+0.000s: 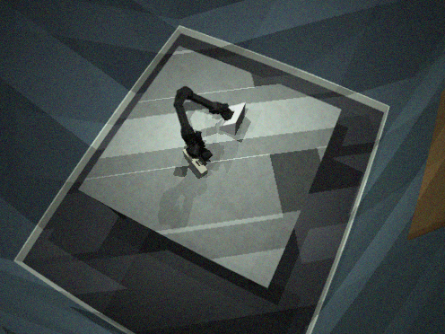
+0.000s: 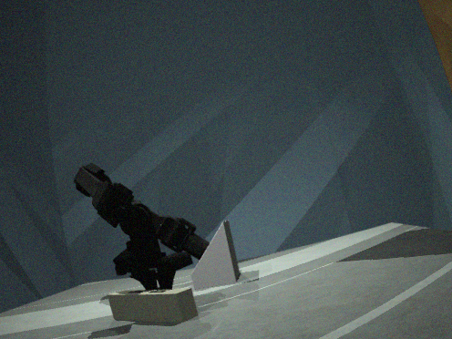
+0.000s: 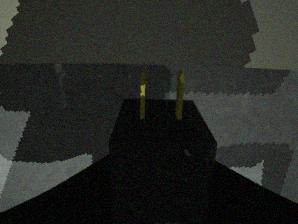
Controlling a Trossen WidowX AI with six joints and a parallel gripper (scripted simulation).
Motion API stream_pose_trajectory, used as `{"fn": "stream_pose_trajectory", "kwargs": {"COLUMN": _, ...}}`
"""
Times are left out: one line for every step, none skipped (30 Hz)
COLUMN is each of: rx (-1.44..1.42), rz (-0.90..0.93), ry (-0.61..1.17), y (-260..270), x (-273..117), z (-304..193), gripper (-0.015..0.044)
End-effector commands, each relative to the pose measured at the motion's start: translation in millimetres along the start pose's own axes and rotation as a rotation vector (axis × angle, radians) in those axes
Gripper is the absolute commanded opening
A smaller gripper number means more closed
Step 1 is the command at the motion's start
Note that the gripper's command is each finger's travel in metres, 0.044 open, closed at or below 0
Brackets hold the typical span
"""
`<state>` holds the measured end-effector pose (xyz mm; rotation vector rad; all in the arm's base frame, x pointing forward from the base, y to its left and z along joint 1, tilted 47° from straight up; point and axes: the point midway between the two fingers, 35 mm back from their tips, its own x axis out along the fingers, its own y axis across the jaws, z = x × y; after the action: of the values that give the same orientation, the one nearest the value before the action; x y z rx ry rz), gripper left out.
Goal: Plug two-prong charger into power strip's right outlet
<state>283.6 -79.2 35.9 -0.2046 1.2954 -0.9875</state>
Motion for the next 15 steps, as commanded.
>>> {"fn": "stream_pose_trajectory", "kwargs": {"rx": -0.003, "rz": -0.002, "ry": -0.004, "y": -0.3, "x": -0.7, "z": 1.8, "gripper": 0.0}}
{"fn": "stream_pose_trajectory", "kwargs": {"rx": -0.003, "rz": -0.002, "ry": -0.004, "y": -0.3, "x": -0.7, "z": 1.9, "gripper": 0.0}}
{"fn": "stream_pose_trajectory", "kwargs": {"rx": -0.003, "rz": -0.002, "ry": -0.004, "y": -0.3, "x": -0.7, "z": 2.1, "gripper": 0.0}}
{"fn": "stream_pose_trajectory", "kwargs": {"rx": -0.003, "rz": -0.002, "ry": -0.004, "y": -0.3, "x": -0.7, "z": 2.2, "gripper": 0.0}}
{"fn": "stream_pose_trajectory", "kwargs": {"rx": -0.003, "rz": -0.002, "ry": -0.004, "y": -0.3, "x": -0.7, "z": 2.3, "gripper": 0.0}}
{"fn": "stream_pose_trajectory", "kwargs": {"rx": -0.003, "rz": -0.002, "ry": -0.004, "y": -0.3, "x": -0.7, "z": 2.5, "gripper": 0.0}}
{"fn": "stream_pose_trajectory", "kwargs": {"rx": -0.003, "rz": -0.002, "ry": -0.004, "y": -0.3, "x": -0.7, "z": 2.6, "gripper": 0.0}}
{"fn": "stream_pose_trajectory", "kwargs": {"rx": -0.003, "rz": -0.002, "ry": -0.004, "y": -0.3, "x": -0.8, "z": 2.7, "gripper": 0.0}}
{"fn": "stream_pose_trajectory", "kwargs": {"rx": -0.003, "rz": -0.002, "ry": -0.004, "y": -0.3, "x": -0.8, "z": 2.9, "gripper": 0.0}}
{"fn": "stream_pose_trajectory", "kwargs": {"rx": -0.003, "rz": -0.002, "ry": -0.004, "y": -0.3, "x": -0.8, "z": 3.0, "gripper": 0.0}}
{"fn": "stream_pose_trajectory", "kwargs": {"rx": -0.003, "rz": -0.002, "ry": -0.004, "y": -0.3, "x": -0.8, "z": 3.1, "gripper": 0.0}}
{"fn": "stream_pose_trajectory", "kwargs": {"rx": -0.003, "rz": -0.002, "ry": -0.004, "y": -0.3, "x": -0.8, "z": 3.2, "gripper": 0.0}}
{"fn": "stream_pose_trajectory", "kwargs": {"rx": -0.003, "rz": -0.002, "ry": -0.004, "y": -0.3, "x": -0.8, "z": 3.4, "gripper": 0.0}}
{"fn": "stream_pose_trajectory", "kwargs": {"rx": -0.003, "rz": -0.002, "ry": -0.004, "y": -0.3, "x": -0.8, "z": 3.5, "gripper": 0.0}}
{"fn": "stream_pose_trajectory", "kwargs": {"rx": -0.003, "rz": -0.002, "ry": -0.004, "y": -0.3, "x": -0.8, "z": 3.6, "gripper": 0.0}}
